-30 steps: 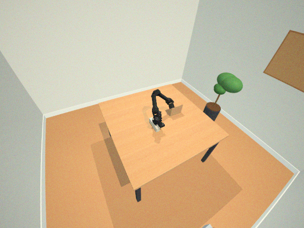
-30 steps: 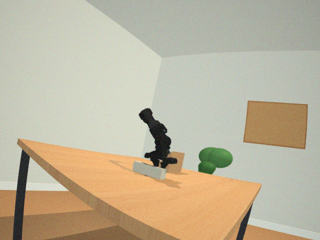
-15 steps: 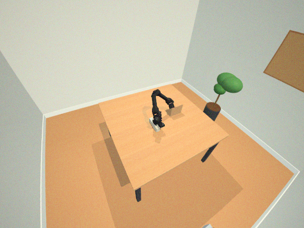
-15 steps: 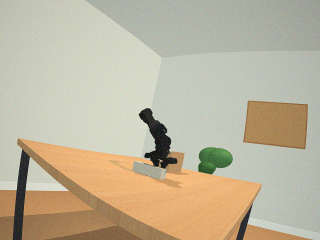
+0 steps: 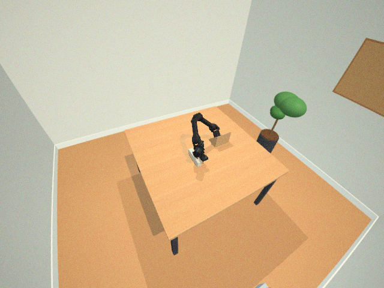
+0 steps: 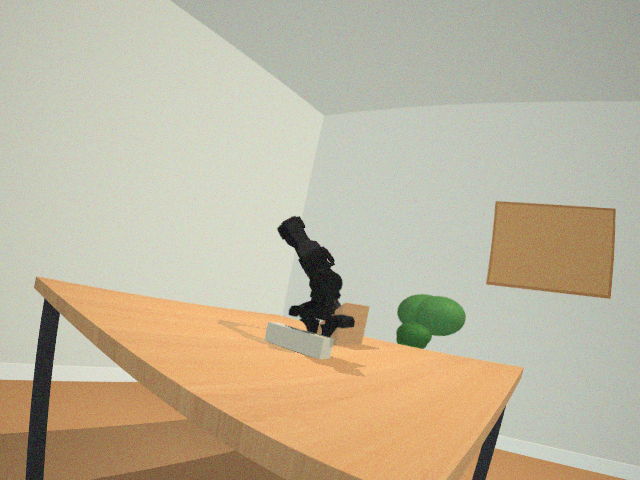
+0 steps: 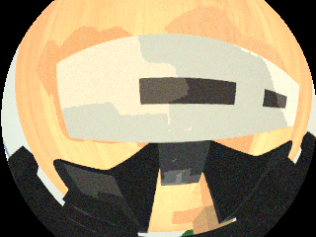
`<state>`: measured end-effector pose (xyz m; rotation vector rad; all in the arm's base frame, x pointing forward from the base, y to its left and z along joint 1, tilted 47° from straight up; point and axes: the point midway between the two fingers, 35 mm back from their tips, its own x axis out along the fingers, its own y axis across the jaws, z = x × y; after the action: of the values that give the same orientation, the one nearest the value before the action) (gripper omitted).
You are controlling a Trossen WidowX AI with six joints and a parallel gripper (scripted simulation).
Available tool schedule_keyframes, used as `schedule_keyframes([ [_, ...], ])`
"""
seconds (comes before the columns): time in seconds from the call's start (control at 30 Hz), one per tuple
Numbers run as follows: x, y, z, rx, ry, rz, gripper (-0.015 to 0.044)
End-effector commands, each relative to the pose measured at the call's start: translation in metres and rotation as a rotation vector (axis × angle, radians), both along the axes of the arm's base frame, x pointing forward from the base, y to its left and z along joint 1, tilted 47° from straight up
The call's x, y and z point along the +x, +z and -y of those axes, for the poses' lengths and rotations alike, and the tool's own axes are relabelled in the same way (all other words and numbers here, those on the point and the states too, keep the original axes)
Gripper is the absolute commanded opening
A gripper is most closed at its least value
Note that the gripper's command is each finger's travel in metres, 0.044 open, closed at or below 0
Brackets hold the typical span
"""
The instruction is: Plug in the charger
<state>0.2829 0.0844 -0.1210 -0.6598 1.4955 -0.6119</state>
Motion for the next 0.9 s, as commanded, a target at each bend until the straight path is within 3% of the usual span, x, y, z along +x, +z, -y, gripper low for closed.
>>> schedule_keyframes([
  [0.0,0.0089,-0.0010,0.0018,0.001,0.006,0.030,0.0000],
  [0.43,-0.0002,-0.0002,0.0001,0.000,0.000,0.000,0.0000],
  [0.87,-0.0002,-0.0002,0.0001,0.000,0.000,0.000,0.0341],
])
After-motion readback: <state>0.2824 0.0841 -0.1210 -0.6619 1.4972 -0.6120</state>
